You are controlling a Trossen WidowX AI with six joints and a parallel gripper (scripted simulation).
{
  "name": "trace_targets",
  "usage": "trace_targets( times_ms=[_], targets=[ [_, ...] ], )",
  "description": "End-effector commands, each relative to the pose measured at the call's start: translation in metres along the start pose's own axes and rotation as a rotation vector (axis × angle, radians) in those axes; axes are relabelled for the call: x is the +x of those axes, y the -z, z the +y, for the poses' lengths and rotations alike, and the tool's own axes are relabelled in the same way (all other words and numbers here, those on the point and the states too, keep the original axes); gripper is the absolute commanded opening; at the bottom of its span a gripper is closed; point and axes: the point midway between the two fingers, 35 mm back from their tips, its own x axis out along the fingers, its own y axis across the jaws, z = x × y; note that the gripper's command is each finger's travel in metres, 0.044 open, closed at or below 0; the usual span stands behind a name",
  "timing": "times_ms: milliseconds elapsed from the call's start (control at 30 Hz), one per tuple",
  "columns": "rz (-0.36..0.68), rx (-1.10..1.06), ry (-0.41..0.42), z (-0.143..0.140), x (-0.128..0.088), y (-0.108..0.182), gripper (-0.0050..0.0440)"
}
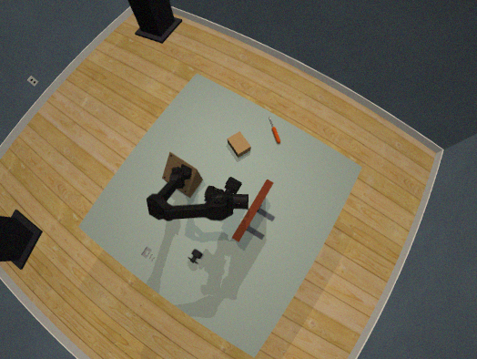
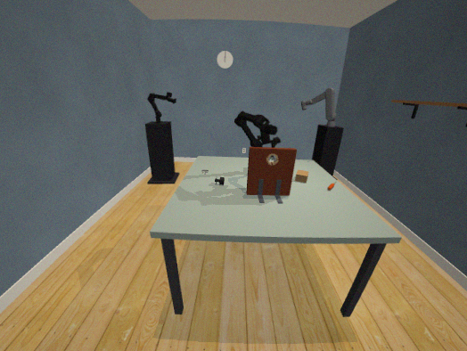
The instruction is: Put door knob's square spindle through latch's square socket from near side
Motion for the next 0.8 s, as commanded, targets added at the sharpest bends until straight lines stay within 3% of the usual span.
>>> trace_targets(
  times_ms=[0, 767],
  targets=[
    [0.013, 0.002, 0.008, -0.0001, -0.0035, 0.0021, 0.0],
    [0.017, 0.008, 0.009, 0.0011, -0.003, 0.0009, 0.0]
  ],
)
